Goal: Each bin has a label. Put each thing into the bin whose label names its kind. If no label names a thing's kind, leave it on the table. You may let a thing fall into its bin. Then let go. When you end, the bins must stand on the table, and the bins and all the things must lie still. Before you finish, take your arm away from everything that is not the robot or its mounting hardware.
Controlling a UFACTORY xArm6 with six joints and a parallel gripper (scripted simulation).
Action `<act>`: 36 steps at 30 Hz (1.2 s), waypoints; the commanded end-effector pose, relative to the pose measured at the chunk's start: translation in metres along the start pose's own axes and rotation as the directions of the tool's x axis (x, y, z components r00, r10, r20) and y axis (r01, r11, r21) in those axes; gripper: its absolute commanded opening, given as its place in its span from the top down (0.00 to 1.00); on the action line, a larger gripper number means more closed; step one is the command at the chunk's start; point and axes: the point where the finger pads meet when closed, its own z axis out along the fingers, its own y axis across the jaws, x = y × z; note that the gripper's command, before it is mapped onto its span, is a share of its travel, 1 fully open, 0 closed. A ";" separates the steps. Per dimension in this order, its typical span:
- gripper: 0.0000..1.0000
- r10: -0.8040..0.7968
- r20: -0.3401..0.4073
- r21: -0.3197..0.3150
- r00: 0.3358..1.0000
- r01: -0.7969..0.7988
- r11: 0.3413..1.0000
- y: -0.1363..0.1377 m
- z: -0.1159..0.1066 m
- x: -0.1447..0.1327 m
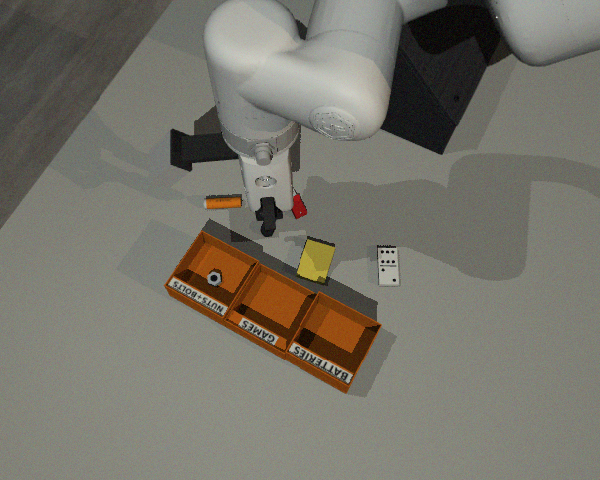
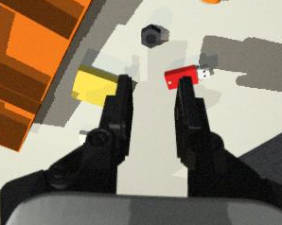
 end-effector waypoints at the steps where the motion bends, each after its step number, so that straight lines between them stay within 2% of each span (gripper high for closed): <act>1: 0.70 -0.009 -0.005 0.007 1.000 0.009 1.000 -0.003 -0.001 0.004; 34: 0.70 -0.009 -0.005 0.007 1.000 0.009 1.000 -0.004 -0.001 0.005; 36: 0.70 -0.009 -0.005 0.007 1.000 0.009 1.000 -0.004 0.007 0.005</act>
